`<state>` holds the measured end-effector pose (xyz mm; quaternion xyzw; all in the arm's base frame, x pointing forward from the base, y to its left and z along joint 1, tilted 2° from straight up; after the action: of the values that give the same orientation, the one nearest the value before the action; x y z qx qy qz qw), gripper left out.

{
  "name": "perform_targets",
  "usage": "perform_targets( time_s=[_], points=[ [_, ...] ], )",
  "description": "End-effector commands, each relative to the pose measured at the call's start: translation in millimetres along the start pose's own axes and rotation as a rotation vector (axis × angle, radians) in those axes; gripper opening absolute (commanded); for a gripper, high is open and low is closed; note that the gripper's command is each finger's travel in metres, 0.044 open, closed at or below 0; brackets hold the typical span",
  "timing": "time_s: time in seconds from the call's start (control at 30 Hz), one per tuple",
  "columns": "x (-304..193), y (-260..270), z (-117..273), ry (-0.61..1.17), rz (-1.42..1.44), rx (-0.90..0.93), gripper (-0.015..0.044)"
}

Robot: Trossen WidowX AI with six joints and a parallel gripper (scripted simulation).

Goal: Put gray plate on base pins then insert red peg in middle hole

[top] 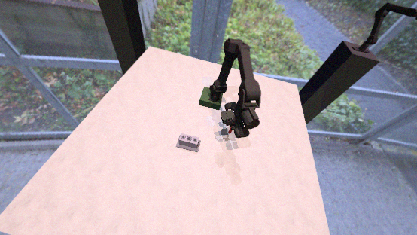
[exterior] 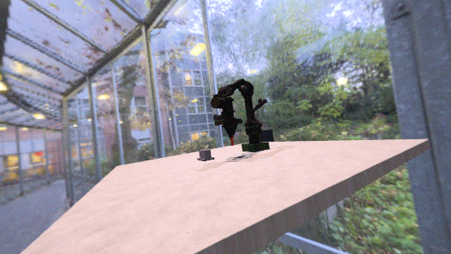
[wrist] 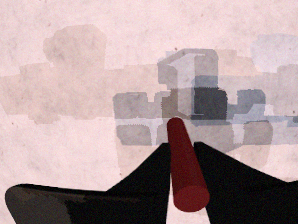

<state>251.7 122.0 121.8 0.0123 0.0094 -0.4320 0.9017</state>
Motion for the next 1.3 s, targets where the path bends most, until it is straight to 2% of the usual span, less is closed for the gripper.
perform_targets(
  time_s=[0.0, 1.27],
  points=[
    [5.8, 0.3, -1.5, 0.001, 0.001, -0.005, 0.0],
    [115.4, -7.3, 3.4, -0.02, -0.003, 0.01, 0.0]
  ],
)
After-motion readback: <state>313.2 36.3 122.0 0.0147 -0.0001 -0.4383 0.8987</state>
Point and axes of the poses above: the point midway between the two fingers, 35 mm back from their tips, its own z axis back along the fingers, its own y axis across the jaws, x = y × z, the point moved 2 cm from there along z, back along the fingers, and after that the axes turned 13 degrees about z, right-handed, at the moved point
